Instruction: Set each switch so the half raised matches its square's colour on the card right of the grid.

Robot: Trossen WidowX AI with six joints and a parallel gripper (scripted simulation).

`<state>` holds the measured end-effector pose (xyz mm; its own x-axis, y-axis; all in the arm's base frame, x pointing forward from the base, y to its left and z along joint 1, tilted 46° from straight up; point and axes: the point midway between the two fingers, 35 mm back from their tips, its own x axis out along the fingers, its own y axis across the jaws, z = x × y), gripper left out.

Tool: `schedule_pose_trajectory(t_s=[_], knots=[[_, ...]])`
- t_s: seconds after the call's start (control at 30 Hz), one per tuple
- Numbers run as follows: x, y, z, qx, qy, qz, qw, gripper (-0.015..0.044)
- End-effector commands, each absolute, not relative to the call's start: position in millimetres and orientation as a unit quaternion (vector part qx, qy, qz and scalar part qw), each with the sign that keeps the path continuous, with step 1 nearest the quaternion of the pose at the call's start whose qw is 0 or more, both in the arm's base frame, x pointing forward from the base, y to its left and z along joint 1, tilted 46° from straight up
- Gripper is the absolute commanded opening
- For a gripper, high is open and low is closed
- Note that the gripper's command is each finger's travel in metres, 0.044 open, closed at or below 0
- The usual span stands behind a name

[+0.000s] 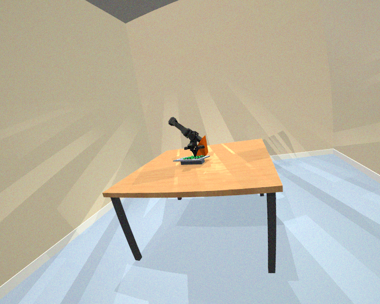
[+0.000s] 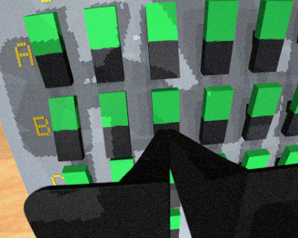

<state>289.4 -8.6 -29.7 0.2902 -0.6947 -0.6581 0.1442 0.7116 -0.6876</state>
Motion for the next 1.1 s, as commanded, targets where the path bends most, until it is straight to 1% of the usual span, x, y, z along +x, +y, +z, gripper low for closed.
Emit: schedule_pose_trajectory(t_s=[0.0,0.13,0.3,0.43,0.57,0.67,0.8,1.07], knots=[[289,-10,-30,-0.264,0.528,-0.276,0.758,0.0],[288,-2,-25,-0.259,0.53,-0.275,0.759,0.0],[273,35,11,-0.259,0.539,-0.278,0.752,0.0],[273,36,13,-0.259,0.539,-0.279,0.752,0.0],[286,21,35,-0.26,0.539,-0.279,0.752,0.0],[287,19,37,-0.26,0.539,-0.279,0.751,0.0],[296,-4,16,-0.257,0.547,-0.282,0.745,0.0],[299,-12,8,-0.257,0.548,-0.283,0.744,0.0]])
